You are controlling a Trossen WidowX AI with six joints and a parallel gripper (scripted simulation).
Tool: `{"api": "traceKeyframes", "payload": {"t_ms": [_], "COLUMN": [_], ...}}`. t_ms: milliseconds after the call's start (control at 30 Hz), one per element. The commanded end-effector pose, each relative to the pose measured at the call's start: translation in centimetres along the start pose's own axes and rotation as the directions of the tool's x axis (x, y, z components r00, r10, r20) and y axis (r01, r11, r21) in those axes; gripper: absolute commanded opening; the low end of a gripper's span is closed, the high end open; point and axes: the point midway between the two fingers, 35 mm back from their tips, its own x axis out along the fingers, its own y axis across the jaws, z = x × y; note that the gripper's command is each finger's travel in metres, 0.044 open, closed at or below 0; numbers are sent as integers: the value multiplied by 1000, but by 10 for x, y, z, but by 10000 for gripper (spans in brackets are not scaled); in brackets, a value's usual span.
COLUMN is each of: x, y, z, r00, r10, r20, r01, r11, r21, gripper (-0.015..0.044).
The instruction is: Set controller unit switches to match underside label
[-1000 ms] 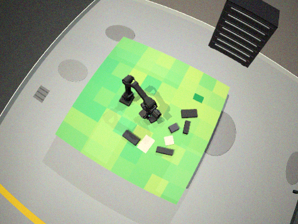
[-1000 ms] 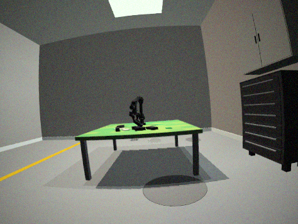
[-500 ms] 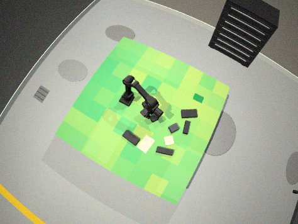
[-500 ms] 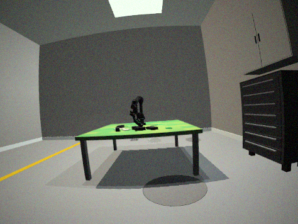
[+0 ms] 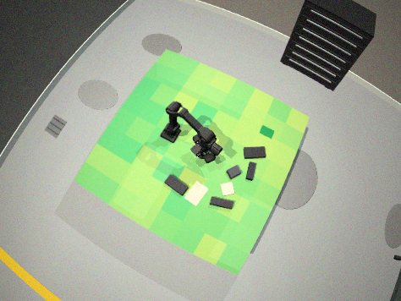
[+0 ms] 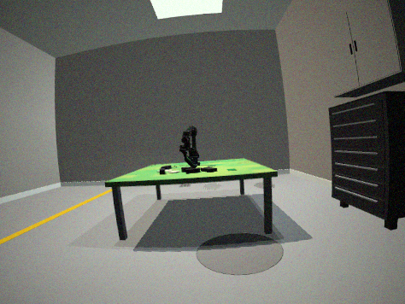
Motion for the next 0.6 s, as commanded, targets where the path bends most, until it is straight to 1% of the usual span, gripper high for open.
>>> {"api": "traceKeyframes", "payload": {"t_ms": [0, 567], "x": [-3, -10], "y": [1, 1], "z": [-9, -22], "r00": [1000, 1000], "r10": [7, 7], "r20": [-11, 26], "r01": [-7, -7], "r11": [1000, 1000], "r21": [-5, -5], "gripper": [336, 338]}}
